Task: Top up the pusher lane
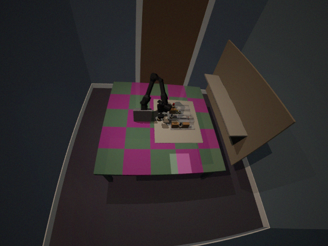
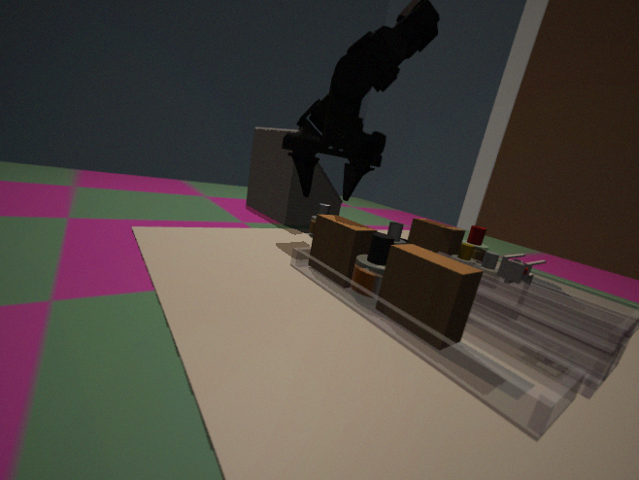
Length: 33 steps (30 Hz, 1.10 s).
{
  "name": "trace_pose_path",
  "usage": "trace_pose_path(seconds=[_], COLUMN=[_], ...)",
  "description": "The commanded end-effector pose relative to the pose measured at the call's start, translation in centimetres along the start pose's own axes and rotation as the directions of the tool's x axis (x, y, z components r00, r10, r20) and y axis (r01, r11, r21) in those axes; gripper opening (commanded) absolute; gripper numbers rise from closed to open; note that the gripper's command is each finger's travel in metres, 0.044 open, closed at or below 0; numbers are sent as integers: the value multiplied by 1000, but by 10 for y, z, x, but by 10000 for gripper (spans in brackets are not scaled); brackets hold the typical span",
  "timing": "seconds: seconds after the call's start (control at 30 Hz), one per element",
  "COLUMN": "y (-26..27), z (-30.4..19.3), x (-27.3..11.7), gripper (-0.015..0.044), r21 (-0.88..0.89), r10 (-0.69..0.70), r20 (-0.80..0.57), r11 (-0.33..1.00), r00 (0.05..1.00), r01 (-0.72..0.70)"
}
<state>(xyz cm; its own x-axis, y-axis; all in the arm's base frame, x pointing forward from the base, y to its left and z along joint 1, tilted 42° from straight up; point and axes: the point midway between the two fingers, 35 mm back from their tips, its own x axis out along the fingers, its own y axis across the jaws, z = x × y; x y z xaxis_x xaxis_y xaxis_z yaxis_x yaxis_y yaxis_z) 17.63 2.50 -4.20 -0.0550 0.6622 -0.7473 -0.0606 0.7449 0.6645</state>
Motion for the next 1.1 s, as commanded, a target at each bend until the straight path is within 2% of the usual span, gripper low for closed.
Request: trace_pose_path(seconds=[0.0, 1.03, 1.07], y=[0, 0, 0], z=[-1, -1, -1], x=[7, 53, 53], gripper=[440, 440, 414], r21=[3, 3, 3], r10=[4, 6, 6], r20=[2, 2, 2], r11=[1000, 1000, 1000], r00=[1000, 1000, 1000], r01=[-4, -6, -6])
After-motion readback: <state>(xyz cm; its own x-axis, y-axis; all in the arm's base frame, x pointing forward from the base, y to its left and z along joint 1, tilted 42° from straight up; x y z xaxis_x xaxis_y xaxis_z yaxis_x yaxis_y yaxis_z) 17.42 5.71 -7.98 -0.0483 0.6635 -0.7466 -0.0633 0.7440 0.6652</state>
